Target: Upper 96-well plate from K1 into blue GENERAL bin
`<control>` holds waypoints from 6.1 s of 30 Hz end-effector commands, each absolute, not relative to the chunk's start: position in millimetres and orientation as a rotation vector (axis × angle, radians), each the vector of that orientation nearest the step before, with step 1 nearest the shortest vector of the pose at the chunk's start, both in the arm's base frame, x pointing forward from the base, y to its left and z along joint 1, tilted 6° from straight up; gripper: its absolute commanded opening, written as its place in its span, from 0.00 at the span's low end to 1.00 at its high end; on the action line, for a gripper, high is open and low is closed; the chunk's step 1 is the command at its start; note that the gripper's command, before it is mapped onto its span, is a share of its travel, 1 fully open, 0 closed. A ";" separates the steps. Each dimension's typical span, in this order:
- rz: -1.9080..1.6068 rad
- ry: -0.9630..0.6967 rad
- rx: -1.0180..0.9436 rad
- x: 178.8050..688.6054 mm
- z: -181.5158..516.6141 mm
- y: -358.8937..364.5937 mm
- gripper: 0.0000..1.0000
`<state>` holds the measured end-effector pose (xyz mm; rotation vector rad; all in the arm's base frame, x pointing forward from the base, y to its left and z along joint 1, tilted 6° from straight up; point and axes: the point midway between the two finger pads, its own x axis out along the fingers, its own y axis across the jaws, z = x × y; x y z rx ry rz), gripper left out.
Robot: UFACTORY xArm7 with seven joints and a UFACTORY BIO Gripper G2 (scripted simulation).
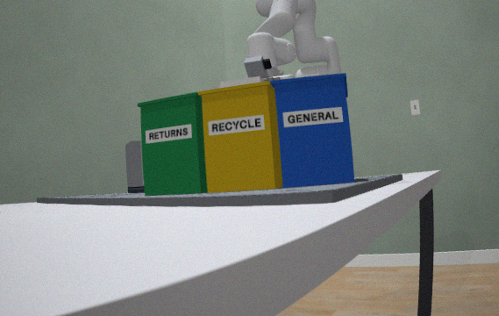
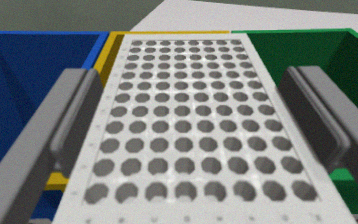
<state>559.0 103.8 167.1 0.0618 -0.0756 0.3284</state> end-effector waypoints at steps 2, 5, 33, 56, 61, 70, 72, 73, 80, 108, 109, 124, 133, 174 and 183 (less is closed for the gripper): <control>0.327 -0.078 0.061 561.6 169.4 121.6 0.00; 0.327 -0.078 0.061 562.2 169.6 128.3 0.00; 0.328 -0.078 0.061 569.1 173.3 211.4 0.00; 0.328 -0.079 0.061 573.6 175.7 263.8 0.00; 0.328 -0.079 0.061 573.6 175.7 263.6 0.00; 0.327 -0.079 0.061 573.6 175.7 262.9 0.00; 0.327 -0.079 0.061 573.5 175.7 262.8 0.00; 0.327 -0.079 0.061 573.5 175.7 262.8 0.00; 0.327 -0.079 0.061 573.5 175.7 262.6 0.00; 0.328 -0.078 0.061 575.2 149.1 264.3 0.00; 0.328 -0.078 0.061 575.3 147.4 264.4 0.00; 0.327 -0.079 0.061 575.6 142.9 264.7 0.00; 0.327 -0.079 0.061 575.6 142.9 264.7 0.18; 0.327 -0.079 0.061 574.7 156.2 263.7 0.18; 0.327 -0.079 0.061 574.0 167.8 262.8 0.18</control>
